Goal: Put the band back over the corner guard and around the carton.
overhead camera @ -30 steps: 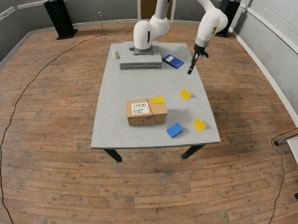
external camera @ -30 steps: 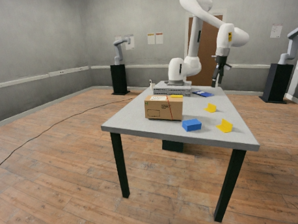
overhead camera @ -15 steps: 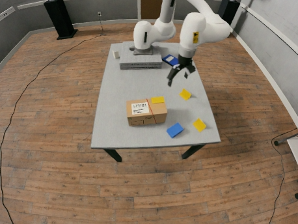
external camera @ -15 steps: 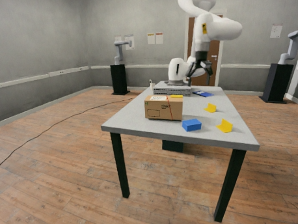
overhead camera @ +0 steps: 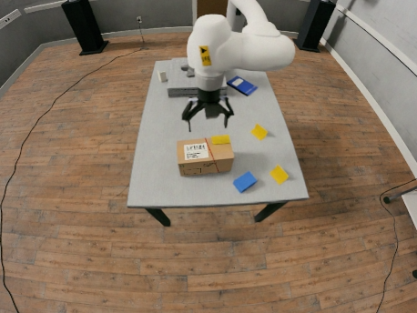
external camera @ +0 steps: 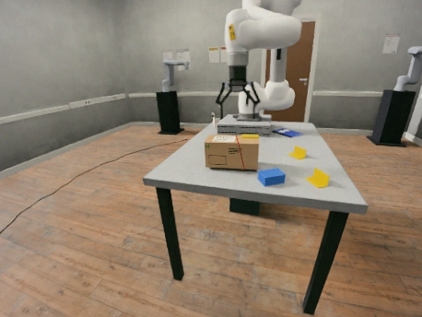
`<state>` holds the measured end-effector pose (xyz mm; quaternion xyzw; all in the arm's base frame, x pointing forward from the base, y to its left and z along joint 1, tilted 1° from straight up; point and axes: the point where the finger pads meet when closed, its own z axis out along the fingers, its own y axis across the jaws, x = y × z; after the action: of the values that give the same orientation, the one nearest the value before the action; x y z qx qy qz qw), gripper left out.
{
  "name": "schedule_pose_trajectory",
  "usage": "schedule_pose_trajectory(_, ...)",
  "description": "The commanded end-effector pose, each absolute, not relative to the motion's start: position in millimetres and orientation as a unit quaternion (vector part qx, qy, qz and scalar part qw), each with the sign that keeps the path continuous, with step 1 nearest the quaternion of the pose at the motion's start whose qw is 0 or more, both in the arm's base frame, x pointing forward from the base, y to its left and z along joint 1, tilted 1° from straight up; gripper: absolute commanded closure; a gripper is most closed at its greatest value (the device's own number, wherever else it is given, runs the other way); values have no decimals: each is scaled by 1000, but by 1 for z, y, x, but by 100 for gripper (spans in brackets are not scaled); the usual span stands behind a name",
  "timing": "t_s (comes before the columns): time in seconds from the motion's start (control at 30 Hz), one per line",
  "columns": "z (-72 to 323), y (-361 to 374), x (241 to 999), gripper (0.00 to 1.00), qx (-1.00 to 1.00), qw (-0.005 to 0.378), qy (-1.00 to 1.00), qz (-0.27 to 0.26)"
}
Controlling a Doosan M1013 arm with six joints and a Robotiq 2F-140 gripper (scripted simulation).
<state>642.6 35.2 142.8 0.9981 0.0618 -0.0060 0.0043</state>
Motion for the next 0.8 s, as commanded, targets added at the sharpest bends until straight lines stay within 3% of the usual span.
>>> schedule_pose_trajectory(0.0, 145, 28, 647, 0, 998, 4, 55, -5)
schedule_pose_trajectory(0.43, 144, 28, 647, 0, 998, 4, 56, -5)
schedule_pose_trajectory(0.77, 115, 32, 647, 0, 989, 3, 149, -6)
